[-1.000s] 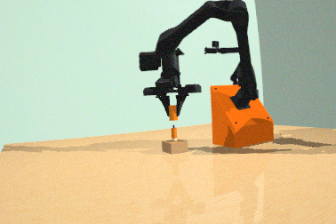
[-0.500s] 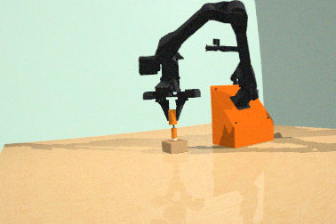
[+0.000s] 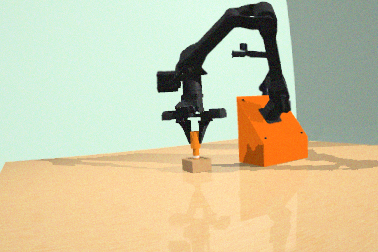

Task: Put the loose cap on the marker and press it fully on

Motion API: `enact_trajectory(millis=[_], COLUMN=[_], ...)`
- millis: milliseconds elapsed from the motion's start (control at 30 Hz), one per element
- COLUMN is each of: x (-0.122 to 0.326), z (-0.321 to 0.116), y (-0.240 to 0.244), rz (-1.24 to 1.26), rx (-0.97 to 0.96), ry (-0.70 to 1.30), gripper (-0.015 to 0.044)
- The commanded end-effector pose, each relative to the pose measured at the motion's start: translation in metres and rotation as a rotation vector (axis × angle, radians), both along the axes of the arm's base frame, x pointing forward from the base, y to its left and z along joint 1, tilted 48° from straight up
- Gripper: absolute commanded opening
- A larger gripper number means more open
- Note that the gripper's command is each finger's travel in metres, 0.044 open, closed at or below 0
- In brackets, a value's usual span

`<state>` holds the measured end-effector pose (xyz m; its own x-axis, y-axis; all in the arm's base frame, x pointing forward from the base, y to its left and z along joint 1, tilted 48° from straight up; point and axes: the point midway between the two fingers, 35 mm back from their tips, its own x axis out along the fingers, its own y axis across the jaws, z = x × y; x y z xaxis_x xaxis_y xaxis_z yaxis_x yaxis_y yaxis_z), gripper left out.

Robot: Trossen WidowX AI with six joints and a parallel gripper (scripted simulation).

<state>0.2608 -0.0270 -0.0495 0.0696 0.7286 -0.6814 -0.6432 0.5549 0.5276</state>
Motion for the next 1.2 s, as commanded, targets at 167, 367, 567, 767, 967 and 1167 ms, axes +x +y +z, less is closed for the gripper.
enact_trajectory(millis=[167,367,567,767,967,1167], x=[0.0011,0.001,0.0007,0.0007,0.0007,0.0009], z=[-0.0097,-0.0111,-0.0108,-0.0108,-0.0108,-0.009], y=[0.0122,0.0139,0.0134,0.0134,0.0134,0.011], rz=[-0.002,-0.002,0.003,0.003,0.003,0.003], rx=[0.004,0.005,0.003,0.003,0.003,0.002], ry=[0.0,0.0,-0.001,-0.001,-0.001,-0.001], gripper=[0.0,0.0,0.0053,0.021,0.0368,0.044])
